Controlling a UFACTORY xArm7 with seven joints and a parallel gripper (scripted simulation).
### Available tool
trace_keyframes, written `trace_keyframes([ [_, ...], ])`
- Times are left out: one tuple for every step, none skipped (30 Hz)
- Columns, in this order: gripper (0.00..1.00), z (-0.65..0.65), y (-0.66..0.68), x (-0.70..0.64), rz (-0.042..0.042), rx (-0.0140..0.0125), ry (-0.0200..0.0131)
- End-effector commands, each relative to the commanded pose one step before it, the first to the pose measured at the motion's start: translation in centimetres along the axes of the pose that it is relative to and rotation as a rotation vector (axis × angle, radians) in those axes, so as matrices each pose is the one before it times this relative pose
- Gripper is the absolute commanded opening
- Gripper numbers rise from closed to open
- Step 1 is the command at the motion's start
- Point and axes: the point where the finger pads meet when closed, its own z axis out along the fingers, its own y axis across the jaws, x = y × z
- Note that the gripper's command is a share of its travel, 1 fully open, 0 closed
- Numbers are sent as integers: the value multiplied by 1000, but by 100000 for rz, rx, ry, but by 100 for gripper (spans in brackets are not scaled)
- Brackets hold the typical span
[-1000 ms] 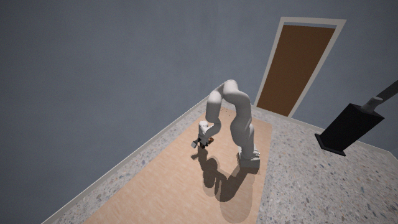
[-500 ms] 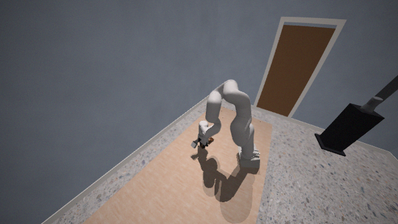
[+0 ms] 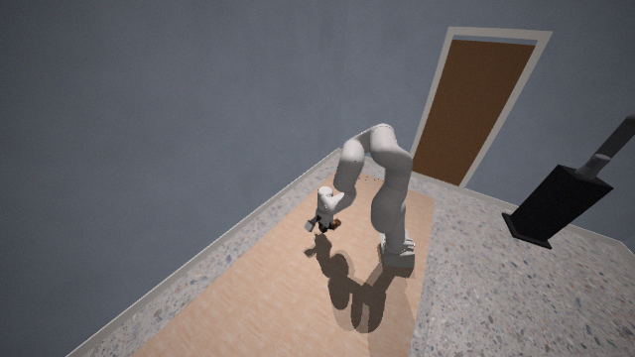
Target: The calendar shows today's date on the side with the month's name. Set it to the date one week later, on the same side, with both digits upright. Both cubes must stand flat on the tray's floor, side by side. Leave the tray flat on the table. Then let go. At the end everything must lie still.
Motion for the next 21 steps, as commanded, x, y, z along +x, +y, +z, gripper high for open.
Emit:
trace_keyframes([
  [27,-4736,-8,67,23,712,-524],
  [27,-534,0,0,0,0,0],
  [27,0,0,0,0,0,0],
  [27,0,0,0,0,0,0],
  [27,-431,0,0,0,0,0],
  [27,-323,-1,0,0,0,0],
  [27,-218,0,0,0,0,0],
  [27,-123,-1,0,0,0,0],
  [27,-49,-1,0,0,0,0],
  [27,-8,0,0,0,0,0],
  [27,0,0,0,0,0,0],
  [27,0,0,0,0,0,0],
  [27,0,0,0,0,0,0],
  [27,0,0,0,0,0,0],
  [27,0,0,0,0,0,0],
  [27,0,0,0,0,0,0],
  [27,-13,33,-152,3,-5,-25],
  [27,-73,168,-851,18,-21,-131],
  [27,-149,264,-1738,34,-22,-215],
  [27,0,0,0,0,0,0],
  [27,0,0,0,0,0,0],
])
